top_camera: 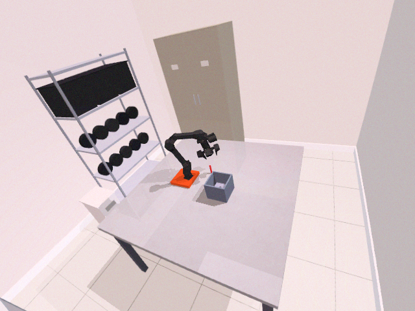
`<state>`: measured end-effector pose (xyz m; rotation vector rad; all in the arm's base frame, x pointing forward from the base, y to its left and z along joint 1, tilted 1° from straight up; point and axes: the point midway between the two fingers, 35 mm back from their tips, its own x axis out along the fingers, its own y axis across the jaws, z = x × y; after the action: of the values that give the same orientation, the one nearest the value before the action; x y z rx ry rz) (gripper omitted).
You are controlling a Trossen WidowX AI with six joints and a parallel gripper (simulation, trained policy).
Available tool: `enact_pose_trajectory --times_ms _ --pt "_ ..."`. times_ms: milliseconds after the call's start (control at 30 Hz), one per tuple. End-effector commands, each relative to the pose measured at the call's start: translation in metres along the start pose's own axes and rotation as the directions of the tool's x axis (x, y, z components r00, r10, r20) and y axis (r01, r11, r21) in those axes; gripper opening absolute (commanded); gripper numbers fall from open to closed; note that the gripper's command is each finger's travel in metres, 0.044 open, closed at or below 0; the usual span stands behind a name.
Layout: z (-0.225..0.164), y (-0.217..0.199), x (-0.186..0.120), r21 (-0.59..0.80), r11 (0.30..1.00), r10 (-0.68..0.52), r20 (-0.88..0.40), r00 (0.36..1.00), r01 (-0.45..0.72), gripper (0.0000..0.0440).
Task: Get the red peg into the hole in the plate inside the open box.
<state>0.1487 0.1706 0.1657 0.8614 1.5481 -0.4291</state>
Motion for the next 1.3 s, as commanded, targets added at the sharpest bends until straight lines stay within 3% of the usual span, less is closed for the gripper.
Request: enact_pose_trajectory --times_ms 0,433,1000,1100,1267 --pt "0.003 -0.011 0.009 0.059 0.997 -0.053 -0.006 0.999 0.054 0.0440" --pt "0.011 -0.039 0.041 0.196 0.963 -0.185 -0.008 0.983 0.183 0.0440" --pt "0.025 -0.055 0.091 0.298 0.930 -0.229 0.005 0.973 0.217 0.0437" --pt "0.027 -0.055 0.097 0.307 0.928 -0.225 0.011 0.974 0.211 0.0402" --pt "0.030 -0.052 0.105 0.309 0.929 -0.219 0.016 0.976 0.203 0.0279"
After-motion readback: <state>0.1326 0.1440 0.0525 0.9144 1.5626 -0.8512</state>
